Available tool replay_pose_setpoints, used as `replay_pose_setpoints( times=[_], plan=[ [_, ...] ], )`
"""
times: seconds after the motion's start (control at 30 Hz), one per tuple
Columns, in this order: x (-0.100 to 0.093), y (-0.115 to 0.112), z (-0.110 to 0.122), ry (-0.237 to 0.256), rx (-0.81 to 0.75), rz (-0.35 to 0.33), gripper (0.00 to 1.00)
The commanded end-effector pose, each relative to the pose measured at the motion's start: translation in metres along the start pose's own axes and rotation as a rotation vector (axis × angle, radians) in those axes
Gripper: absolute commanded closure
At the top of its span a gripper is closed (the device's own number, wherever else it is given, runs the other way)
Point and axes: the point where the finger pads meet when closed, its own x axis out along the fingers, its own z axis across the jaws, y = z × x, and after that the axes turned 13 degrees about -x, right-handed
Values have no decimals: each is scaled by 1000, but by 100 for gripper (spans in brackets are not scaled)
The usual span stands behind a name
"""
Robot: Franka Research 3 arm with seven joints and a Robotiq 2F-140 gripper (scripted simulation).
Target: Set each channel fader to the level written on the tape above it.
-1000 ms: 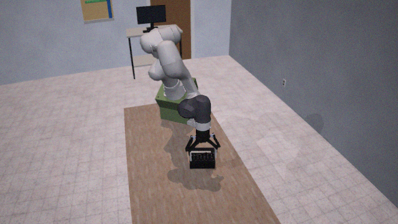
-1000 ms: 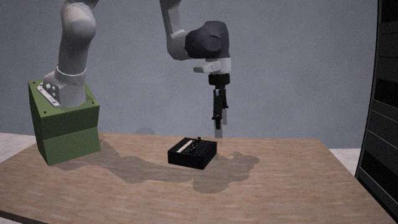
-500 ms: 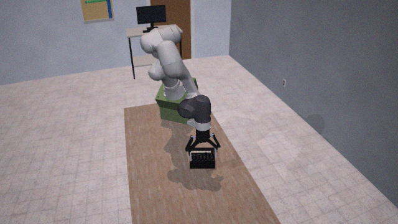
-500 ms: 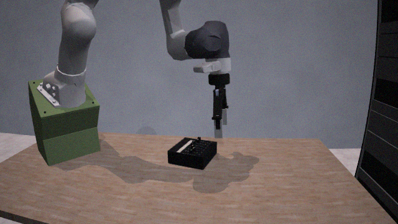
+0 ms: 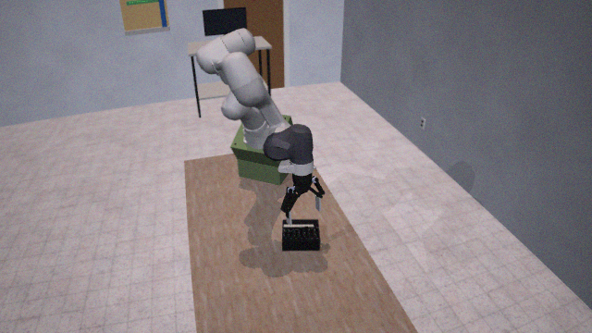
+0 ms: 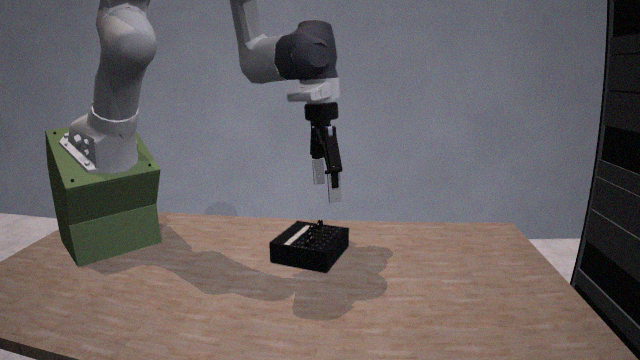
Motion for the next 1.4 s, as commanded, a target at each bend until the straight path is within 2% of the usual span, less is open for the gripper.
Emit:
replay_pose_setpoints(
  times=[0.0,0.2,0.27,0.3,0.6,0.67,0.77,0.83,0.87,0.97,1.1,1.13,1.37],
  plan=[
    [-16,25,15,-11,-279,13,0],
    [-21,32,22,-20,-488,3,0],
    [-21,32,22,-20,-488,3,0],
    [-21,32,22,-15,-569,2,0],
    [-19,33,22,-1,-834,6,0],
    [-13,35,21,6,-890,3,0],
    [7,43,19,20,-982,0,0],
    [7,43,19,20,-982,0,0],
    [14,47,19,24,-1070,17,0],
    [33,58,20,34,-1176,26,0],
    [40,63,21,37,-1332,51,0],
    [40,63,21,38,-1371,54,100],
    [40,63,21,49,-1582,46,100]
  ],
)
